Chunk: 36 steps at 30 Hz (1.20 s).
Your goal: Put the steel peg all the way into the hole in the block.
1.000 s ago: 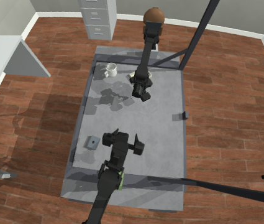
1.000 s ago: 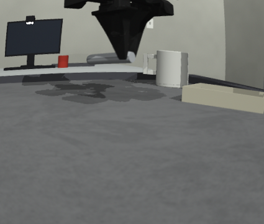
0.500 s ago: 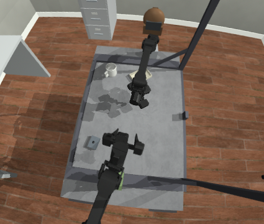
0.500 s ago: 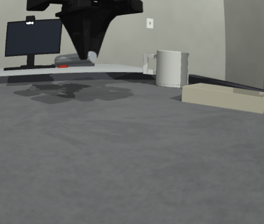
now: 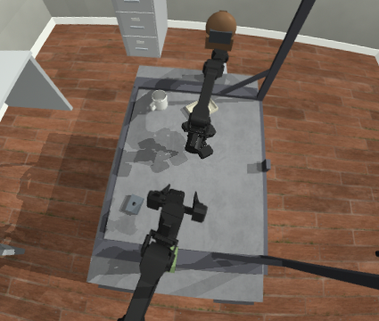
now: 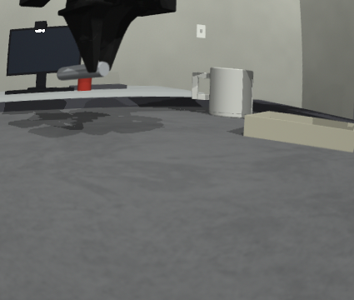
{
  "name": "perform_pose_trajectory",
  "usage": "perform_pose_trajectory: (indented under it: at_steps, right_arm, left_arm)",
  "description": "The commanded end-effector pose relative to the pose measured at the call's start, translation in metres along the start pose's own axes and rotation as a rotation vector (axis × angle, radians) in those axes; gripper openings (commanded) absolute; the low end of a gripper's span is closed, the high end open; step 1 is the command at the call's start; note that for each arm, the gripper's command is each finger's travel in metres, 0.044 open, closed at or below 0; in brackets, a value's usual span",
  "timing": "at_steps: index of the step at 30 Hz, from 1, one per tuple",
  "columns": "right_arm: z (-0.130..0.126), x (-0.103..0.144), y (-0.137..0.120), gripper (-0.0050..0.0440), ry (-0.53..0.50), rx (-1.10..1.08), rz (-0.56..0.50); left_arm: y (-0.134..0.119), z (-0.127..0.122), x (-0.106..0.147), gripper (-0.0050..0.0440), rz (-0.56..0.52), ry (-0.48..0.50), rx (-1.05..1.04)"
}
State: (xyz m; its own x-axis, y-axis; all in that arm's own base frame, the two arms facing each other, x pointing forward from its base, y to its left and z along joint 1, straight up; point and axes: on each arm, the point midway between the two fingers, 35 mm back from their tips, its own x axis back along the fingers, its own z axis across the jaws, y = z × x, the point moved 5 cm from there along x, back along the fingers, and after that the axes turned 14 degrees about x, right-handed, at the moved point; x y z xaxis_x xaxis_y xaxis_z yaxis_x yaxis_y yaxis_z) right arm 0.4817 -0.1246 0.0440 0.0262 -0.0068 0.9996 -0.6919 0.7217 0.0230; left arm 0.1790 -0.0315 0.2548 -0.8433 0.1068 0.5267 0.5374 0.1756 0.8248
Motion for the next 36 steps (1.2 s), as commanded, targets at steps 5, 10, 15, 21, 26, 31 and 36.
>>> perform_pose_trajectory:
  at_steps: [5, 10, 15, 21, 26, 31, 36]
  right_arm:
    - [-0.002, 0.029, -0.007, -0.0050, -0.037, -0.004, 0.060]
    - [-0.004, 0.047, -0.011, -0.0050, -0.069, -0.004, 0.111]
    - [-0.005, 0.050, -0.012, -0.0050, -0.076, -0.001, 0.125]
    - [-0.006, 0.047, -0.007, -0.0050, -0.072, 0.024, 0.153]
    - [-0.005, 0.046, -0.001, -0.0050, -0.080, 0.069, 0.236]
    - [0.001, 0.048, 0.014, -0.0050, -0.058, 0.129, 0.284]
    - [0.007, 0.038, 0.025, -0.0050, -0.045, 0.169, 0.312]
  left_arm:
    - [0.003, -0.001, 0.002, 0.0440, -0.010, -0.002, 0.002]
    - [0.003, -0.001, 0.002, 0.0440, -0.010, -0.002, 0.002]
    - [0.003, -0.001, 0.002, 0.0392, -0.006, -0.001, 0.006]
    - [0.020, -0.005, -0.001, 0.0272, 0.030, 0.009, 0.022]
    - [0.048, -0.013, -0.016, 0.0220, 0.128, 0.041, 0.050]
    - [0.076, -0.019, -0.040, 0.0220, 0.232, 0.077, 0.087]
    - [0.090, -0.023, -0.061, 0.0220, 0.300, 0.102, 0.108]
